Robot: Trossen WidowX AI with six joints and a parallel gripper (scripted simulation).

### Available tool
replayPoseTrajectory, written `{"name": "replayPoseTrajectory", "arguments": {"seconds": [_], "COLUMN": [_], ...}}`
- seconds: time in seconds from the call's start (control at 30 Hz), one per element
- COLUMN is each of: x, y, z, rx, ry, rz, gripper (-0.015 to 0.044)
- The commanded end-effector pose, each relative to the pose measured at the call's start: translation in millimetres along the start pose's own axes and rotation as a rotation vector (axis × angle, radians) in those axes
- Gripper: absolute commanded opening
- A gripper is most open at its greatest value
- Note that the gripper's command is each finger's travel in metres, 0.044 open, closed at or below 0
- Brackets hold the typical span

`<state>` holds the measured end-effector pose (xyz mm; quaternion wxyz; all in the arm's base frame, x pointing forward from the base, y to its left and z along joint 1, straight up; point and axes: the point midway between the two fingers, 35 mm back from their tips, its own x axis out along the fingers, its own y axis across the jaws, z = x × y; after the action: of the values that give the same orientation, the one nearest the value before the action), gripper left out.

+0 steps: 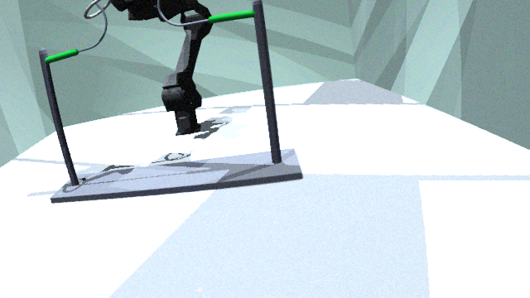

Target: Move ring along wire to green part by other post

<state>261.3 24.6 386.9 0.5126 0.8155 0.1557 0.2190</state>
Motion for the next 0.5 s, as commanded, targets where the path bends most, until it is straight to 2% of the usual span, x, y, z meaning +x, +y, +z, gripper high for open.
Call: {"name": "replayPoseTrajectory", "arguments": {"seconds": [0.0,0.47], "x": [0.1,0.1], "y": [4.4,2.5], "z": [-0.7,-0.4], "rx": [-0.016,-0.121], "ry": [-0.001,-0.011], "rz": [-0.009,-0.097], "gripper": [-0.015,-0.015]}}
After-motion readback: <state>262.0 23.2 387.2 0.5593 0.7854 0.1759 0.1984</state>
